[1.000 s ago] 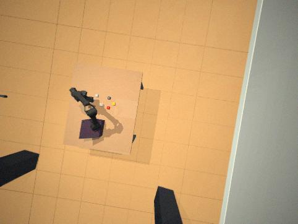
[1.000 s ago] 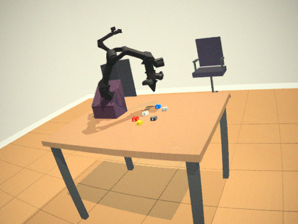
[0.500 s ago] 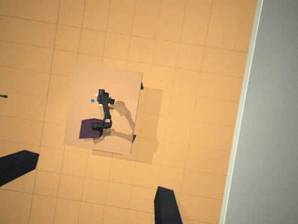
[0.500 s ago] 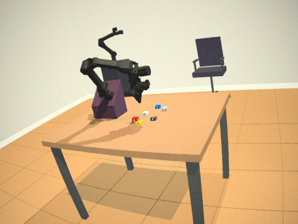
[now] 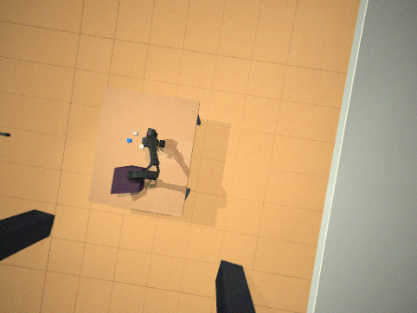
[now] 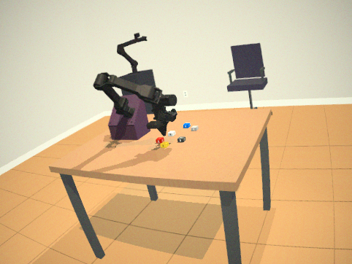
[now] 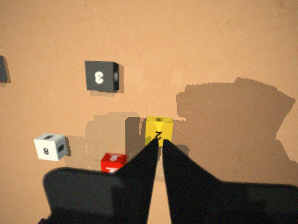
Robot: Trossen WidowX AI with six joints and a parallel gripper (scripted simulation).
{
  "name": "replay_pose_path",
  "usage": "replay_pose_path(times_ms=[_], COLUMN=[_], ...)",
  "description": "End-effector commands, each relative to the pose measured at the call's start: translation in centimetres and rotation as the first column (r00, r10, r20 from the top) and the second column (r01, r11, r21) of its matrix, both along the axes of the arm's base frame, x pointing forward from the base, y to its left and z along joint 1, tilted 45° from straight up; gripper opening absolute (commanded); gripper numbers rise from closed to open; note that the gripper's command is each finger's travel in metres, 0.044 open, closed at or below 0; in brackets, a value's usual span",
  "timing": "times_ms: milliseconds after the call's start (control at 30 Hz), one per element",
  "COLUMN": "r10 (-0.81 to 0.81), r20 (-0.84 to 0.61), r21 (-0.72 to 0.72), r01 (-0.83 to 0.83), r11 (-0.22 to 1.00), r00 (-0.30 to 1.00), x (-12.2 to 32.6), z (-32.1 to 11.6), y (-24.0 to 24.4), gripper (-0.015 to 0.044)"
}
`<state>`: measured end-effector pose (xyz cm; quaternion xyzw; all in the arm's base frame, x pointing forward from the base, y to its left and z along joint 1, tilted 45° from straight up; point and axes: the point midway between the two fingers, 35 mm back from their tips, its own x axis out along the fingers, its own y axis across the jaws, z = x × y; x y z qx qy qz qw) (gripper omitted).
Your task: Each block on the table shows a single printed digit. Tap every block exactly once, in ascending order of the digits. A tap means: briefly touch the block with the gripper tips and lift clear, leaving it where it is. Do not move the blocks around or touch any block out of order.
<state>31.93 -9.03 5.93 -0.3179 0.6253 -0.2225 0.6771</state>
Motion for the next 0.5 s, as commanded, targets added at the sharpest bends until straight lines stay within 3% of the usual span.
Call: replay_pose_path(times_ms=[0,467], r10=[0.007,0.007], r20=[-0.008,-0.008], r21=[-0.004,-0.005], r01=[-0.007,-0.007], r11=[1.000,1.000], r00=[1.000,1.000], x=[-0.2,0.1], z=[-1.2,-2.5], y=[-1.1,-2.3], gripper=[0.0020,0.0020])
